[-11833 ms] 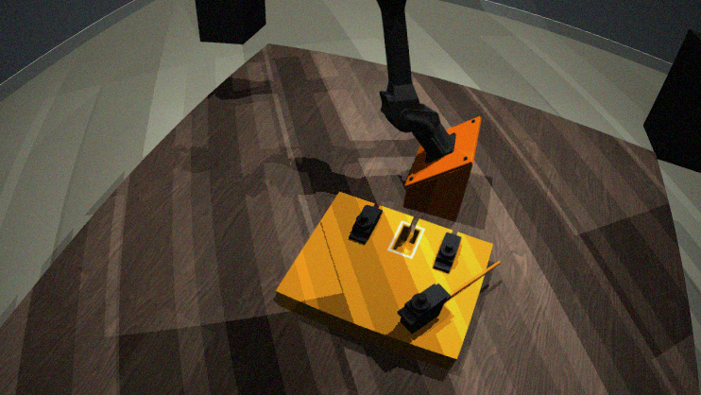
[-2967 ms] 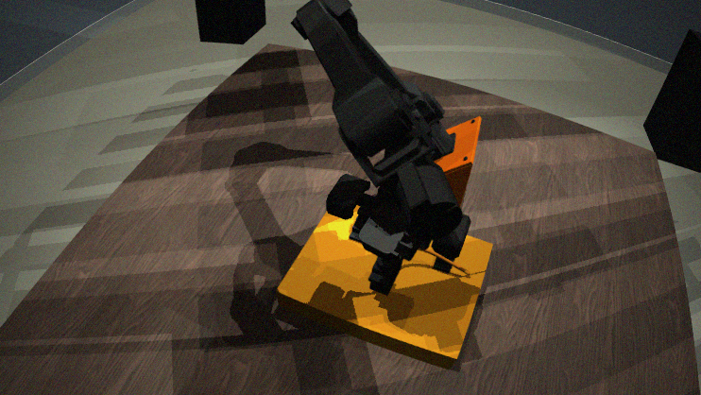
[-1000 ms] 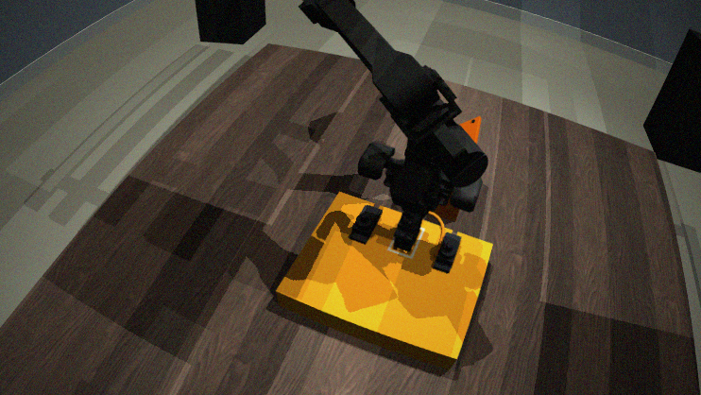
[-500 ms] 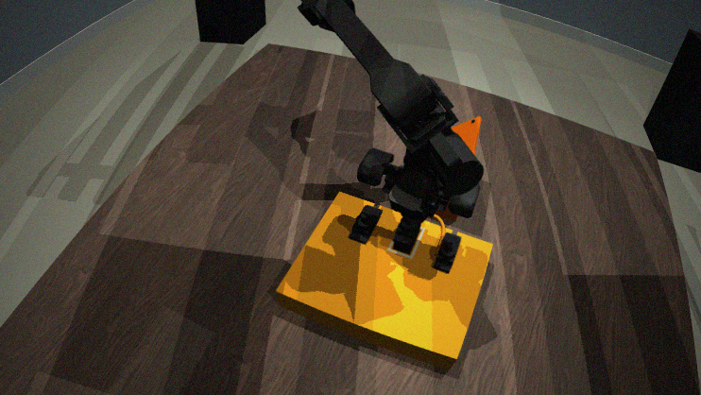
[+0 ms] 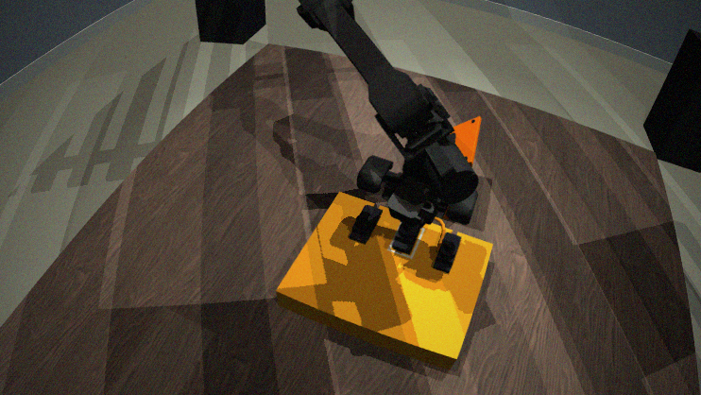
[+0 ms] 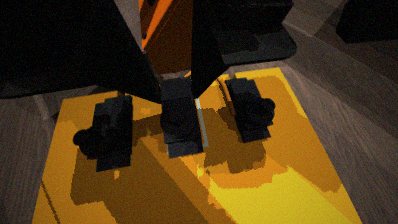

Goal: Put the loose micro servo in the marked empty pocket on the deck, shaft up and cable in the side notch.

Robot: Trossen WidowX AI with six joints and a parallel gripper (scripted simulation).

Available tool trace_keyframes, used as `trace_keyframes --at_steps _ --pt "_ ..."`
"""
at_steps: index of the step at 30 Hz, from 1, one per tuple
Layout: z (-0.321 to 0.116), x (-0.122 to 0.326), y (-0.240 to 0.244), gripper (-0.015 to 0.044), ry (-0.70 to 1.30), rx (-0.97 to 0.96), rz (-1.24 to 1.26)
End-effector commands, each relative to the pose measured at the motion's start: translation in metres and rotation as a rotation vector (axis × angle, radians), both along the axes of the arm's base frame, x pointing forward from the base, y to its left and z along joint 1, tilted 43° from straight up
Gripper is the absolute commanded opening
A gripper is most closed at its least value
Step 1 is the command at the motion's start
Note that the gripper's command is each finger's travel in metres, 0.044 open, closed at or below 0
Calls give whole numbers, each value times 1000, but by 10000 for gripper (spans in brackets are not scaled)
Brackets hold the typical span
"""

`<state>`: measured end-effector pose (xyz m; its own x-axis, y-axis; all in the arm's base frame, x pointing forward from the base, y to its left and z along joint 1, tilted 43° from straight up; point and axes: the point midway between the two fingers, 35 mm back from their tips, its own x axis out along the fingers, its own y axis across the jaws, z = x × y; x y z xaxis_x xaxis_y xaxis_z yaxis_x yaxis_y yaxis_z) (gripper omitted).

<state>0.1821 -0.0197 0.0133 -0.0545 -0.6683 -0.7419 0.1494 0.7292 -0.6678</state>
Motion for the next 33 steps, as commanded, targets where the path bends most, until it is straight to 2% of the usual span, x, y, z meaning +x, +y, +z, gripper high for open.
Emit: trace_keyframes --at_steps 1,17,24,33 --pt "-3 0 -3 0 2 -2 9" --pt "-15 -1 -13 0 2 -2 9" --pt "-13 -1 -12 184 2 -2 9" --pt "14 -4 11 188 3 -1 9"
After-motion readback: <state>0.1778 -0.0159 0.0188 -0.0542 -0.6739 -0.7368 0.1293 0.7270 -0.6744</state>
